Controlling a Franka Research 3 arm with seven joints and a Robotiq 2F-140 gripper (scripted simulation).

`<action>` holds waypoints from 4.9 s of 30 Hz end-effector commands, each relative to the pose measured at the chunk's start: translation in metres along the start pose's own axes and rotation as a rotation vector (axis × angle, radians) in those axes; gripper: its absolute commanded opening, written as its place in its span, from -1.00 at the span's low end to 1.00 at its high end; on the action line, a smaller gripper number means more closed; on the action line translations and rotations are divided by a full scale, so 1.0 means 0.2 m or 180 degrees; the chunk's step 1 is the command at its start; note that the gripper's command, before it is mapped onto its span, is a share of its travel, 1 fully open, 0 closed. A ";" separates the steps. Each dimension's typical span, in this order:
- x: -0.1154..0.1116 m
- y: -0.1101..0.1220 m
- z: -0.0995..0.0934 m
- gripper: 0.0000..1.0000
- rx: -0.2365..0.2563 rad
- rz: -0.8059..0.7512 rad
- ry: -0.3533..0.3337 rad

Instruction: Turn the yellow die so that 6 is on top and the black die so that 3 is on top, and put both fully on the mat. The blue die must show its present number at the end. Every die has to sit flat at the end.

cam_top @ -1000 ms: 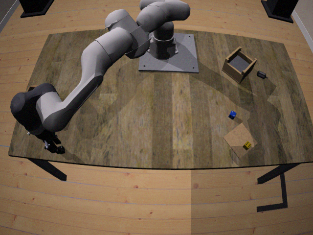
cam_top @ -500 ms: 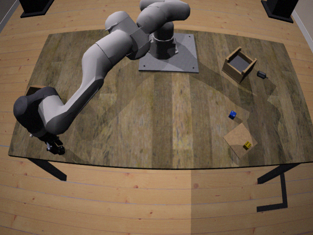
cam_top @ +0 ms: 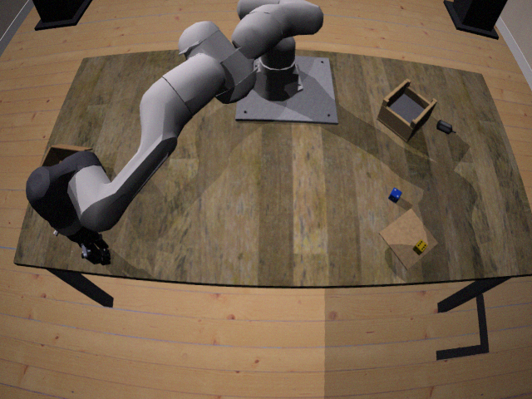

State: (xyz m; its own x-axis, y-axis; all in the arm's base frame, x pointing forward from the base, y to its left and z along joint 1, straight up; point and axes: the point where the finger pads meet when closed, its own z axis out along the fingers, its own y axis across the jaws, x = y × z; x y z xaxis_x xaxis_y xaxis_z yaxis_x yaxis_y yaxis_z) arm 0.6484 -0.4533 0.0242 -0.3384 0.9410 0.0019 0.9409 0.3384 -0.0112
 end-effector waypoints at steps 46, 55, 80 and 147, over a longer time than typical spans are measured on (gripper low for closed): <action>0.00 0.01 0.01 -0.51 -0.0017 -0.0012 -0.0001; 0.00 0.01 0.01 -0.51 -0.0017 -0.0012 -0.0001; 0.00 0.01 -0.37 -0.51 -0.0017 -0.0012 -0.0001; -0.01 0.04 -0.43 -0.51 -0.0011 -0.2869 -0.0004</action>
State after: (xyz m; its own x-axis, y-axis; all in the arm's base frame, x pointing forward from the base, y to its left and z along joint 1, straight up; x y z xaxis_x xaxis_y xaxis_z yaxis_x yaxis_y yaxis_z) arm 0.6567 -0.4496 0.1097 -0.8886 0.4585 0.0129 0.4585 0.8887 -0.0023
